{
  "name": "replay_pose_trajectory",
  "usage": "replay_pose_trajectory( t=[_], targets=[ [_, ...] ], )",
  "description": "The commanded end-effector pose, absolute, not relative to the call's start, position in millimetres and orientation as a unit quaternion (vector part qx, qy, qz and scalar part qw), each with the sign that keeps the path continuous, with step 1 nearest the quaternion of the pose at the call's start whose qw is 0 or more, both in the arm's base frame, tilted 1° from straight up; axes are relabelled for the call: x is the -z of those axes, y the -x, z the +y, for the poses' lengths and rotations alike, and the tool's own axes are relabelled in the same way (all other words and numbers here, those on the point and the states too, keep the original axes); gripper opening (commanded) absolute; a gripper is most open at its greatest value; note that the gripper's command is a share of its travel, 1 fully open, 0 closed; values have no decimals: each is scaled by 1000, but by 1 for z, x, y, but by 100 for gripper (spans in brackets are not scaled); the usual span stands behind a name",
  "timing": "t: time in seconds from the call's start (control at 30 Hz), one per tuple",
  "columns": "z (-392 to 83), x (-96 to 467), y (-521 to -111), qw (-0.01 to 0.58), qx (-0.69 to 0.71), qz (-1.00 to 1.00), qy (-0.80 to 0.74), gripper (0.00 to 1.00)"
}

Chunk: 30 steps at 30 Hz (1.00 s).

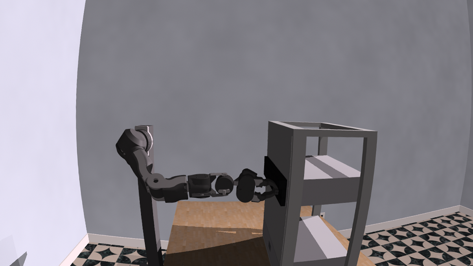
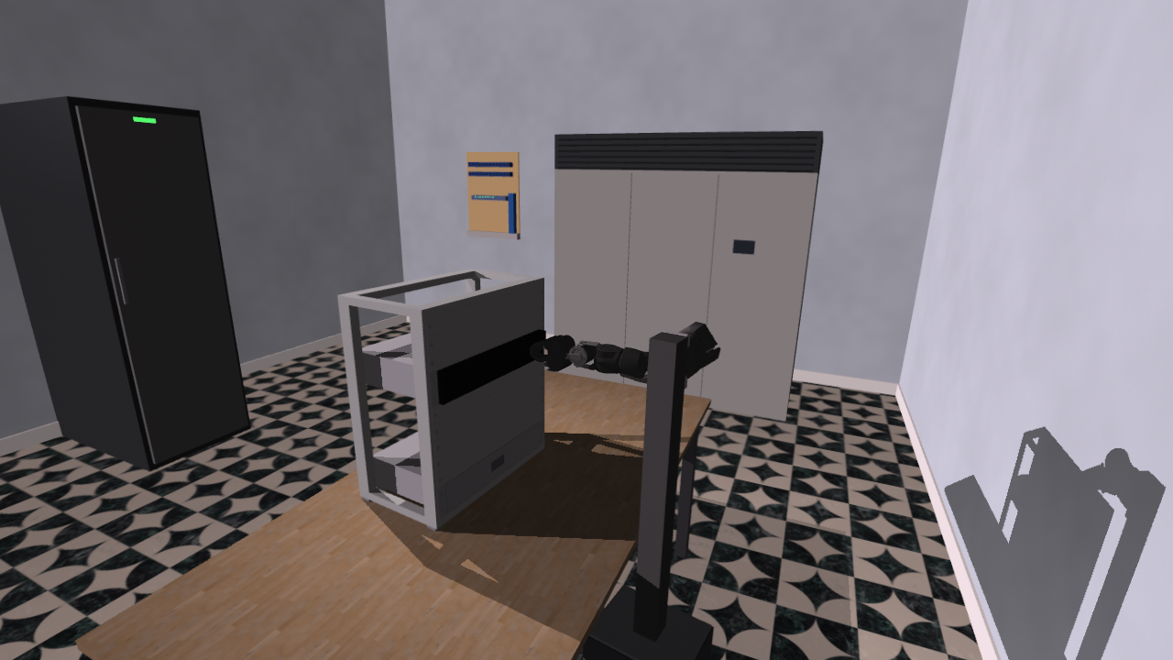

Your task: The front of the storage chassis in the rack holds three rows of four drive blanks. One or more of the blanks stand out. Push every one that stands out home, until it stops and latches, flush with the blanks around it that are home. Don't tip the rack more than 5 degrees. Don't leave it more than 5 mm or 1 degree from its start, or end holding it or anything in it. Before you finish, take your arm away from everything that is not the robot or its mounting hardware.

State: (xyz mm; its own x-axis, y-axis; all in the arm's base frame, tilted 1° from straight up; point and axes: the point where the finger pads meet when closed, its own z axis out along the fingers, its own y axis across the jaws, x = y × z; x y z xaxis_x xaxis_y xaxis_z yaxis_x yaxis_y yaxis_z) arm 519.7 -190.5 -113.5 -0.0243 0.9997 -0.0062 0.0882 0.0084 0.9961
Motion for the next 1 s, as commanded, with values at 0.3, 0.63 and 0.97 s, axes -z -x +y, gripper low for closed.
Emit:
replay_pose_trajectory(
  t=[0.3, 0.63, 0.97],
  targets=[
    [-177, 82, -525, 485, -517, 516, -481, 0],
    [-177, 82, -525, 485, -517, 516, -481, 0],
    [-177, 80, -527, 485, -516, 516, -481, 0]
  ],
)
